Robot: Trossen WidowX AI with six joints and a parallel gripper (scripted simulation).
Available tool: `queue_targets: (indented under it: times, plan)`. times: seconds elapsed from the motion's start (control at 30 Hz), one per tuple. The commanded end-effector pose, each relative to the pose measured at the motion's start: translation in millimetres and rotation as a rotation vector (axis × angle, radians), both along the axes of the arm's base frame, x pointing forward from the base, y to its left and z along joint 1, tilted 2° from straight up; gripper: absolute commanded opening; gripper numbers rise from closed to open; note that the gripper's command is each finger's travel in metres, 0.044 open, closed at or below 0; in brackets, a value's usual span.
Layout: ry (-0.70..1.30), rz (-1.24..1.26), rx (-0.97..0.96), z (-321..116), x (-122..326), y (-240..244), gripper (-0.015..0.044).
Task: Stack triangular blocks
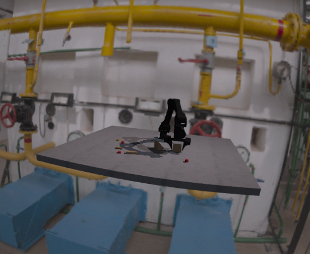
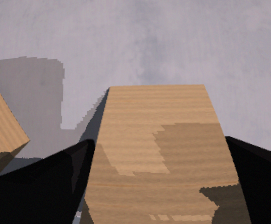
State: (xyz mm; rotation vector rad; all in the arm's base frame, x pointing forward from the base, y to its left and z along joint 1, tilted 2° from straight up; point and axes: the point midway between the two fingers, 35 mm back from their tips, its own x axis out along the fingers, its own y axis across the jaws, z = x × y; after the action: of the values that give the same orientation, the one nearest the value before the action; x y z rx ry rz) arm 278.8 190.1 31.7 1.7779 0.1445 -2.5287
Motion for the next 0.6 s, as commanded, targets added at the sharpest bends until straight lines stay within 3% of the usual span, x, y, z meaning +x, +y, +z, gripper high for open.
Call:
queue_targets:
  times: [0.0,0.23,0.53,0.57]
  plan:
    - [0.003,-0.006,-0.001,-1.3,-0.9,0.2,0.0282]
    - [0.003,-0.006,-0.001,-1.3,-0.9,0.2,0.0236]
    - [-0.003,-0.001,0.000,2.0,-1.1,-0.4,0.0000]
    - [-0.012,-0.001,0.000,2.0,-1.6,-0.4,0.0000]
